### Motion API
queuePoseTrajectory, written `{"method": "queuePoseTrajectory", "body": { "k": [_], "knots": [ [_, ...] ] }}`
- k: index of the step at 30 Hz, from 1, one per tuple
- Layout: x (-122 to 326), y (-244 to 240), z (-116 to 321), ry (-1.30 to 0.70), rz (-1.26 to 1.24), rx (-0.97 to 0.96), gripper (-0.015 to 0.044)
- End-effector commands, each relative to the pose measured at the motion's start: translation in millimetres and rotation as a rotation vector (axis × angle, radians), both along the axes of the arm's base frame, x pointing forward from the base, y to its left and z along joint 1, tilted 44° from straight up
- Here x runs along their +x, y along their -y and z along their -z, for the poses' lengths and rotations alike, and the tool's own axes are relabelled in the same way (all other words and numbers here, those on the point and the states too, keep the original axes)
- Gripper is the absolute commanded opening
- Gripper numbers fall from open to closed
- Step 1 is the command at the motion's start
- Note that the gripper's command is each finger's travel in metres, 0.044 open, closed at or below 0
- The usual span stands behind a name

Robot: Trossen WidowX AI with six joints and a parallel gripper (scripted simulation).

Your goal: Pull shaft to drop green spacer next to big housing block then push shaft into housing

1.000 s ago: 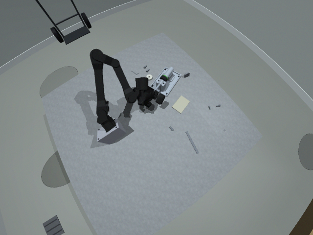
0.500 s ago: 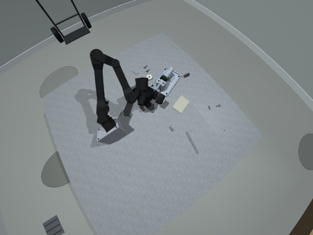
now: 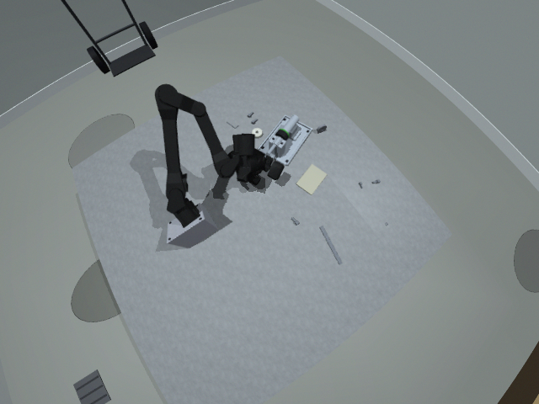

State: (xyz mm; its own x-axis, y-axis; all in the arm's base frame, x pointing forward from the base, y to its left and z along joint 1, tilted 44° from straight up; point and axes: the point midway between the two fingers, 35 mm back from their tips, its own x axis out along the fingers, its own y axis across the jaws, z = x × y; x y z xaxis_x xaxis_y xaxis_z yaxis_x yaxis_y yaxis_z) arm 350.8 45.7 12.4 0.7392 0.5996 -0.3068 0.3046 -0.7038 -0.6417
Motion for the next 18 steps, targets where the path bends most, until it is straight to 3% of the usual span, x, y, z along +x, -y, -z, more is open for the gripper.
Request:
{"method": "queuePoseTrajectory", "body": {
  "k": [1, 18],
  "knots": [
    [-1.3, 0.0, 0.6, 0.001, -0.002, -0.003, 0.0000],
    [-2.8, 0.2, 1.1, 0.001, -0.002, -0.003, 0.0000]
  ]
}}
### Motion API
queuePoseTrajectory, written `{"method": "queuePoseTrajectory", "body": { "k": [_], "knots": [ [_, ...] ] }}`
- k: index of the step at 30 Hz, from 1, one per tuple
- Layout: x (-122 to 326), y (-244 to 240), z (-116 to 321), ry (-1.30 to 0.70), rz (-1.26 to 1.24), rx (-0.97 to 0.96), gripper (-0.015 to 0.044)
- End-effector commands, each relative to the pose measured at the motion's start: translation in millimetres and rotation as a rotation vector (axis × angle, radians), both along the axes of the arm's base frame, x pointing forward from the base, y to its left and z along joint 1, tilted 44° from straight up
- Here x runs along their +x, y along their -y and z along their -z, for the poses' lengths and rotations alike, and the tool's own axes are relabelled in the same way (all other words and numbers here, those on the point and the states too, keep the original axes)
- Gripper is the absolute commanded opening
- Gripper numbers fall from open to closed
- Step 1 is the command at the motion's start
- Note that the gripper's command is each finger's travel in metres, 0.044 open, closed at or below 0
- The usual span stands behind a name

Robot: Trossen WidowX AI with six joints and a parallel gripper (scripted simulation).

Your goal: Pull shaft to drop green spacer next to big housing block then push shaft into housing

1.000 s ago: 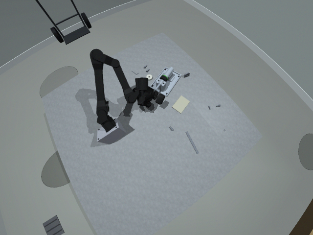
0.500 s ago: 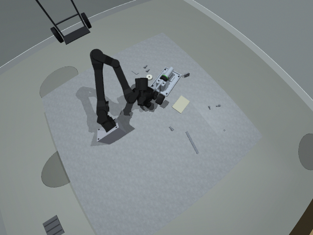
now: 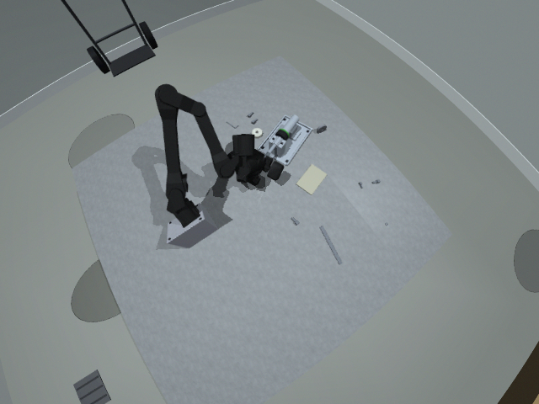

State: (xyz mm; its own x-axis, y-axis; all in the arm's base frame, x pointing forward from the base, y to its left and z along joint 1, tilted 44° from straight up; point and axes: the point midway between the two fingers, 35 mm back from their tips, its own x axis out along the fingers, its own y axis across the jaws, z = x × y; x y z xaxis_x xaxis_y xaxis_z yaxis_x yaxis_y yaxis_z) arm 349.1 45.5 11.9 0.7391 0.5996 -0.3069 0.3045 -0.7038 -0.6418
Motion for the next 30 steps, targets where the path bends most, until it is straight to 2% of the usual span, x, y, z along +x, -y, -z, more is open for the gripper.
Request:
{"method": "queuePoseTrajectory", "body": {
  "k": [1, 30],
  "knots": [
    [-1.2, 0.0, 0.6, 0.001, -0.002, -0.003, 0.0000],
    [-3.9, 0.4, 1.4, 0.001, -0.002, -0.003, 0.0000]
  ]
}}
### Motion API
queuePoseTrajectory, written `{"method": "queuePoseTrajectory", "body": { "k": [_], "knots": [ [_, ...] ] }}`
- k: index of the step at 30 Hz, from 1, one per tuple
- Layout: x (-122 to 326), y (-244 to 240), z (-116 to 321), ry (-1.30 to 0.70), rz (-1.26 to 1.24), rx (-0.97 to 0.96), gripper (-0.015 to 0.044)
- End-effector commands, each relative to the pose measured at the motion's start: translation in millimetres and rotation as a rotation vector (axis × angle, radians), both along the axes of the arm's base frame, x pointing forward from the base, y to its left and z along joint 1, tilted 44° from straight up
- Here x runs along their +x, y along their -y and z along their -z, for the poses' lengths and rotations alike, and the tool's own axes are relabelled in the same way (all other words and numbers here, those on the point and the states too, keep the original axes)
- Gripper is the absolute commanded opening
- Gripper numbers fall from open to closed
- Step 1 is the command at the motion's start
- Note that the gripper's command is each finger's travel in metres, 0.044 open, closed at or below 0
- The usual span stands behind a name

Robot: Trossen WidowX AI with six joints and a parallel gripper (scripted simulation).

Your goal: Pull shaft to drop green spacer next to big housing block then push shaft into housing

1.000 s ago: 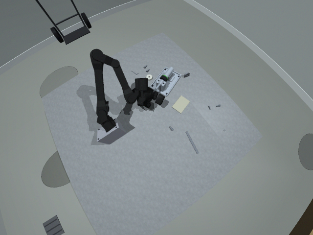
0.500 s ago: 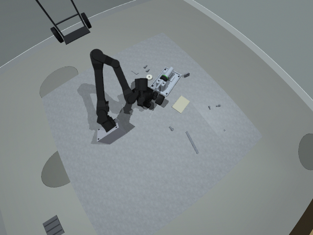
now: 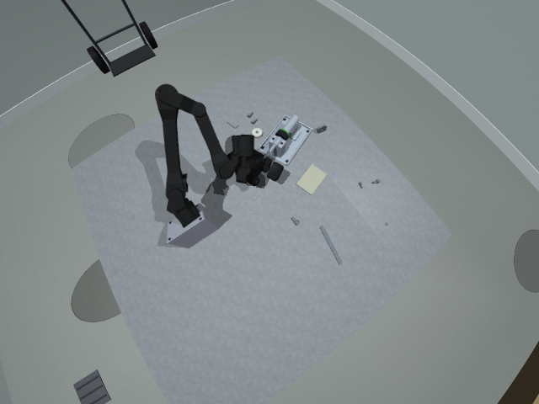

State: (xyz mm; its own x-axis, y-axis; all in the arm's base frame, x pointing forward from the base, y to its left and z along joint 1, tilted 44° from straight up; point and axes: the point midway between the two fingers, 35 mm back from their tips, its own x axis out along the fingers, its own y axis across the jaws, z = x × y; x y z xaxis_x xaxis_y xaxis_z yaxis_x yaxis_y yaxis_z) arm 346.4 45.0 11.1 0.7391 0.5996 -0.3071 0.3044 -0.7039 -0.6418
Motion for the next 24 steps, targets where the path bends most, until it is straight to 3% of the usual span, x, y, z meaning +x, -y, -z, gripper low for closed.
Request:
{"method": "queuePoseTrajectory", "body": {
  "k": [1, 24],
  "knots": [
    [-1.2, 0.0, 0.6, 0.001, -0.002, -0.003, 0.0000],
    [-3.3, 0.3, 1.2, 0.001, -0.002, -0.003, 0.0000]
  ]
}}
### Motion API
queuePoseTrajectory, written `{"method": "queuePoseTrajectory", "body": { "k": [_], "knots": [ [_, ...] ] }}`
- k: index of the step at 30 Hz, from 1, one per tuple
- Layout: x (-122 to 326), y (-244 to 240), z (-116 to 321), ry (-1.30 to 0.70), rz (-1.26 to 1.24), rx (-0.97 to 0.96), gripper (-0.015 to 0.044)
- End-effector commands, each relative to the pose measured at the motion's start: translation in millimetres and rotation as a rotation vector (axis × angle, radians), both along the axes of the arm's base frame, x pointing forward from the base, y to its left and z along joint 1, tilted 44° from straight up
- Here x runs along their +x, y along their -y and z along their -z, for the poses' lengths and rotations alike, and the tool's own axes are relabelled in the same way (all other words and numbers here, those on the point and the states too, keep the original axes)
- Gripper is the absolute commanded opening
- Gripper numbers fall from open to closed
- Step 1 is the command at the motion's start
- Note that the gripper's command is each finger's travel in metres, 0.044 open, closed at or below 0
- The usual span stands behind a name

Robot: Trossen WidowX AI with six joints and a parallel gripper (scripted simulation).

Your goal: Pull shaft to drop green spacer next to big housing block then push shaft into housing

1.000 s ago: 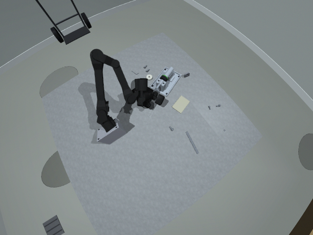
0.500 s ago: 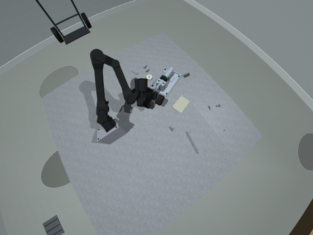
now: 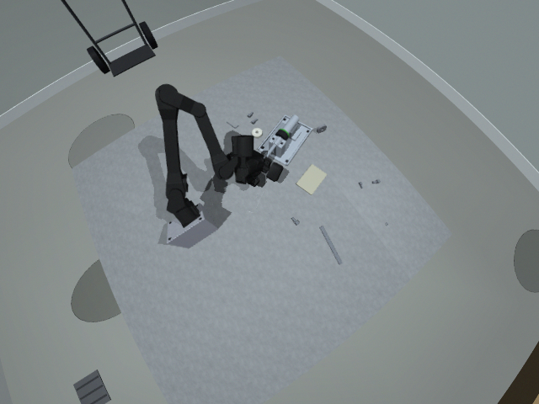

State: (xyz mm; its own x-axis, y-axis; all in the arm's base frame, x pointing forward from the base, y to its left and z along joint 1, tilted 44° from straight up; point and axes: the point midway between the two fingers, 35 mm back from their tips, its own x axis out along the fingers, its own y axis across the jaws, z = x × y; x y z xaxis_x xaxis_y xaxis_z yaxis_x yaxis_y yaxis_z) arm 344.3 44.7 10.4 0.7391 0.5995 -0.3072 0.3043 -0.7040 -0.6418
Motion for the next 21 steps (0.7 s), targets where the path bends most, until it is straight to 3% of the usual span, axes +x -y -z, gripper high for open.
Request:
{"method": "queuePoseTrajectory", "body": {
  "k": [1, 21],
  "knots": [
    [-1.3, -0.1, 0.6, 0.001, -0.002, -0.003, 0.0000],
    [-3.1, 0.2, 1.1, 0.001, -0.002, -0.003, 0.0000]
  ]
}}
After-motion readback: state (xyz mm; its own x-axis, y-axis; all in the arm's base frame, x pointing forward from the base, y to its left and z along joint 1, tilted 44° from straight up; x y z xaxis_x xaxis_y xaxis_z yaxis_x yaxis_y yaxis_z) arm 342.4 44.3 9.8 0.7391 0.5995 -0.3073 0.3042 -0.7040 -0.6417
